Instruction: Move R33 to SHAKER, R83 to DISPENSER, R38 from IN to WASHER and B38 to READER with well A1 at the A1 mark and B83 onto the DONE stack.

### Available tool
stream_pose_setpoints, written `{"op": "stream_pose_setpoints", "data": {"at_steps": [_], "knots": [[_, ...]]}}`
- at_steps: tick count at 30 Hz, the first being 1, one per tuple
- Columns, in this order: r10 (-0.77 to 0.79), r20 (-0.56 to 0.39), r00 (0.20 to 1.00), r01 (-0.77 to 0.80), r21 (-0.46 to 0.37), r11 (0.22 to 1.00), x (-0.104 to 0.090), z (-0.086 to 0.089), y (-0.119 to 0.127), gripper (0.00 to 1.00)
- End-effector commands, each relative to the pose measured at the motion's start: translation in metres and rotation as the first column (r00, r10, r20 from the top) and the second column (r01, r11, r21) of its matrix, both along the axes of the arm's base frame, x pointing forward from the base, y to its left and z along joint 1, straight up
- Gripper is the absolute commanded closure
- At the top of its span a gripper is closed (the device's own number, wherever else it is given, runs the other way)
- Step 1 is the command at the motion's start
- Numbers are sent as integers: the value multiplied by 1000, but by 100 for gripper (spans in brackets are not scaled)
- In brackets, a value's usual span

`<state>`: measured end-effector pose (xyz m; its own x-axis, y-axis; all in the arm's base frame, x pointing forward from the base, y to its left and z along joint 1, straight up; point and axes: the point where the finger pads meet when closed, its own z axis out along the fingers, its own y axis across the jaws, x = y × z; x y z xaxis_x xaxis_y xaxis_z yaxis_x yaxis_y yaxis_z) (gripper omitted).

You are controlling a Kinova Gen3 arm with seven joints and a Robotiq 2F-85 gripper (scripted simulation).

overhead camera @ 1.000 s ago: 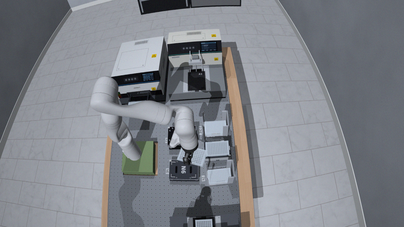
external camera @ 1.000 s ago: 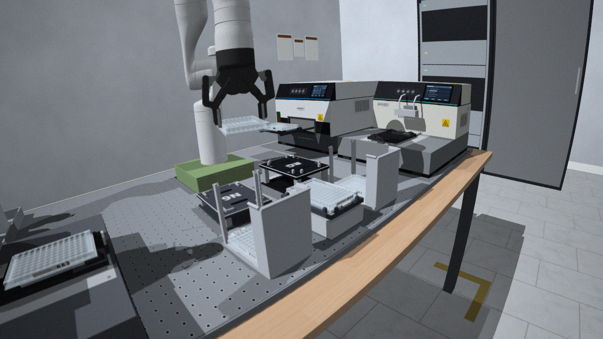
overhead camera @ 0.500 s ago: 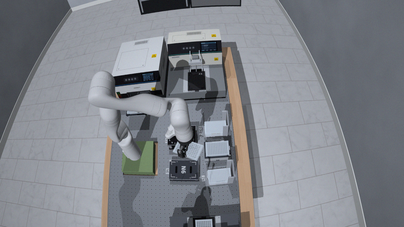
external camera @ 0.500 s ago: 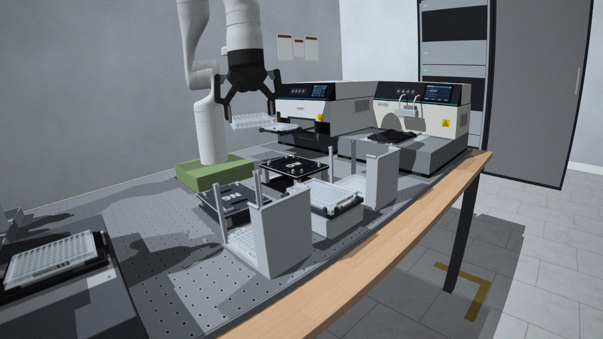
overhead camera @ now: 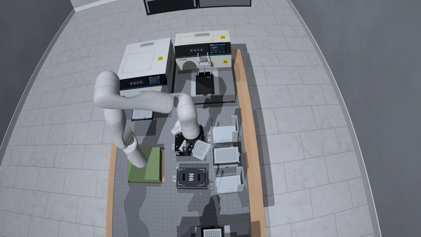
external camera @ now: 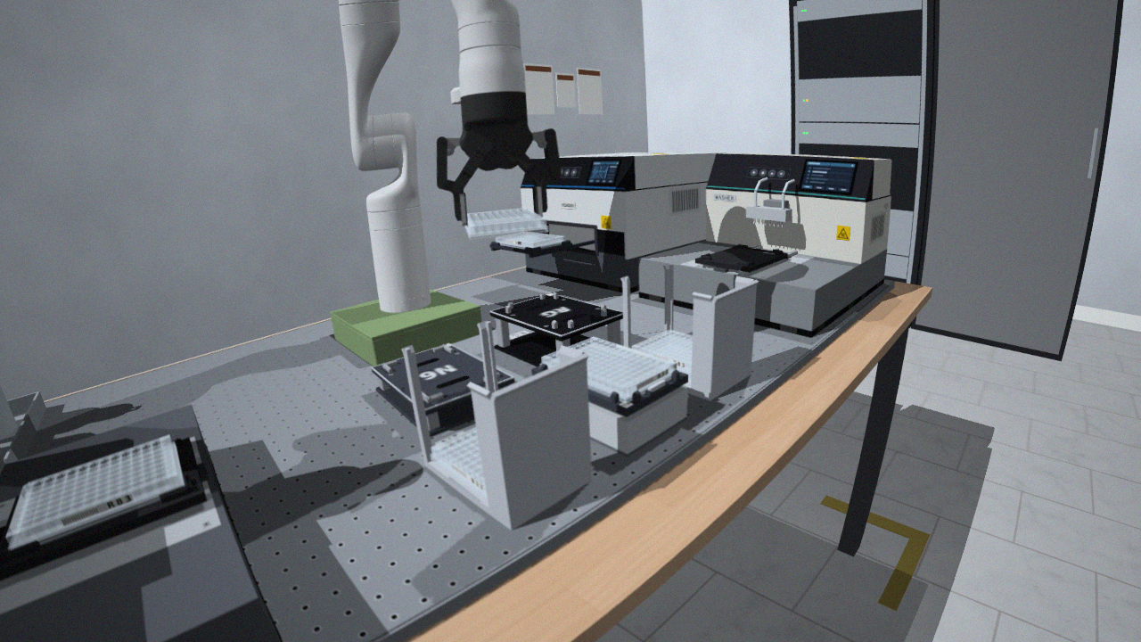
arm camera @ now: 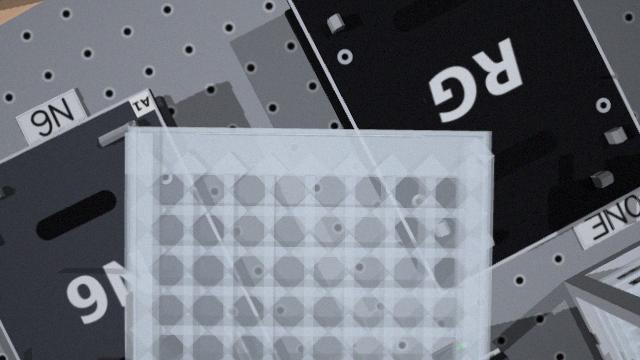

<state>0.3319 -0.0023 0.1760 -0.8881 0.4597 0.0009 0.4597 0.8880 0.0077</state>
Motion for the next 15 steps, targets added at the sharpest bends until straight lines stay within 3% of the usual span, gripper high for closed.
{"op": "stream_pose_setpoints", "data": {"at_steps": [1, 15], "knots": [[-29, 6, 1000, 29, -6, 1000, 2, 1, 13, 6], [-93, 2, 996, 93, -5, 996, 3, 1, 52, 6]]}}
